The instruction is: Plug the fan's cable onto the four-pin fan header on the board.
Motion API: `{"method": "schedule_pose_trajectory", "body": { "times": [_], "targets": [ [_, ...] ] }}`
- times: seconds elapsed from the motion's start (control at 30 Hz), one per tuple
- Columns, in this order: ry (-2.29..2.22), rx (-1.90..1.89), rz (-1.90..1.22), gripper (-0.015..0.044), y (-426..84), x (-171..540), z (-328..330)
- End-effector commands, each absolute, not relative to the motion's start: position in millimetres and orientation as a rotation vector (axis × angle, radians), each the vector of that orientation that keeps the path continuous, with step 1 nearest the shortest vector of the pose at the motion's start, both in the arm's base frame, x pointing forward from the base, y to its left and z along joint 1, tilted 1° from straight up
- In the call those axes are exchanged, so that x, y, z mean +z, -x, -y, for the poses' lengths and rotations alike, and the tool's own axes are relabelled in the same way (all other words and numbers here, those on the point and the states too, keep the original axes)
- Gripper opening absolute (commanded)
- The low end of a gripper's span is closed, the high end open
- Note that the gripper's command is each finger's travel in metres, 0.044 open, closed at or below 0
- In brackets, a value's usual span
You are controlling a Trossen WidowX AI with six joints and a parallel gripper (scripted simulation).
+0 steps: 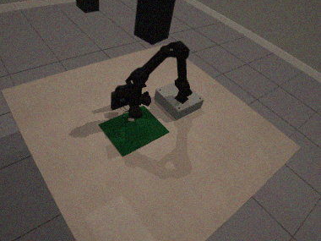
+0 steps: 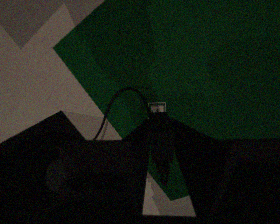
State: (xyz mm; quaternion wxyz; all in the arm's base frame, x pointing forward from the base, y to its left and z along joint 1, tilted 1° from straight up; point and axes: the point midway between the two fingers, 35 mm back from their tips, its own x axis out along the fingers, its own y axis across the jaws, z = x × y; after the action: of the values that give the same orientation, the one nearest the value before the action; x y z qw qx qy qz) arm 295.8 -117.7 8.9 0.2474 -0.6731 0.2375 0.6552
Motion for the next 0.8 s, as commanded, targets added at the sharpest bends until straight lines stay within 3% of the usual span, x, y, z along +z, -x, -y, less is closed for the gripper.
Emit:
{"method": "schedule_pose_trajectory", "body": {
  "times": [0.0,0.77],
  "targets": [
    [1.834,1.782,-0.649,0.0,-297.4,8.9,118.0],
    [1.834,1.782,-0.648,0.0,-296.9,5.6,117.7]
  ]
}}
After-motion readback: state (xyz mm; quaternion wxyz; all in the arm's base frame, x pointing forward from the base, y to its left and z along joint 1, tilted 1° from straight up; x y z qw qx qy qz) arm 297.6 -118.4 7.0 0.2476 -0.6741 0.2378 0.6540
